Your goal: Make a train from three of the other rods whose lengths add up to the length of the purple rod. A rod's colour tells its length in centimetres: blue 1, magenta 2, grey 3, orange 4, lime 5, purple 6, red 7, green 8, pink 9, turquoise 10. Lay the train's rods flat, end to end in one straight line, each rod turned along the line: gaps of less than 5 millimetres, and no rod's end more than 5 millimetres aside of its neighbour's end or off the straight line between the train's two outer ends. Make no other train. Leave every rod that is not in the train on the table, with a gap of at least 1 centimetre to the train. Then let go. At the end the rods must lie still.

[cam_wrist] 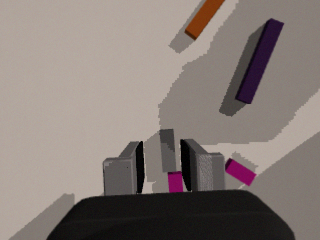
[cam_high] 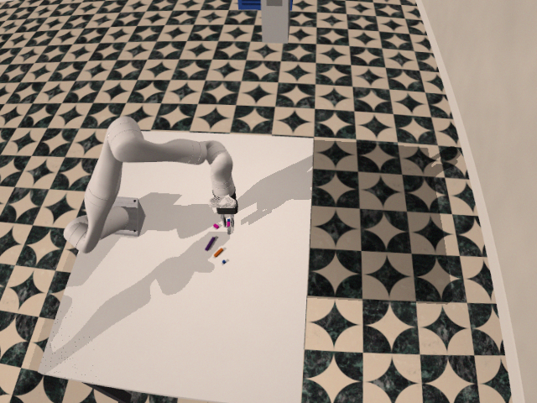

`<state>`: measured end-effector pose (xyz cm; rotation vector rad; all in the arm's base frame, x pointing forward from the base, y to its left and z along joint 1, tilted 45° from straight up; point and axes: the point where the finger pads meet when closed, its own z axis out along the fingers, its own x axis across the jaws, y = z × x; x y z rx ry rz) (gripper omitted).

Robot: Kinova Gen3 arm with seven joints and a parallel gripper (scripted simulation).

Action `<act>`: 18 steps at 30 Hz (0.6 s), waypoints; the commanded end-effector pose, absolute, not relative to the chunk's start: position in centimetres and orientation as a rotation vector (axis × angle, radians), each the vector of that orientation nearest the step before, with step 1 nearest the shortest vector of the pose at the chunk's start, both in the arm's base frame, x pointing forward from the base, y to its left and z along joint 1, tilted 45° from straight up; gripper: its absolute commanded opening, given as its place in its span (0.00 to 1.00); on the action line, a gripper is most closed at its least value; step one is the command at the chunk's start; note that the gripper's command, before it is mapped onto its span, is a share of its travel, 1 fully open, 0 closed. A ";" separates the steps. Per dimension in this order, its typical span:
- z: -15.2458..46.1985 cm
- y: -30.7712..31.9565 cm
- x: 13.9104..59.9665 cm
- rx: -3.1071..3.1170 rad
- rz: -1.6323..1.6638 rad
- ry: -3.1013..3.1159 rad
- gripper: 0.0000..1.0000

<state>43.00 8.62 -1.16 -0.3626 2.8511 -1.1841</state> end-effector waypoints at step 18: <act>-2.8 6.9 43.1 -0.385 -1.193 2.854 0.54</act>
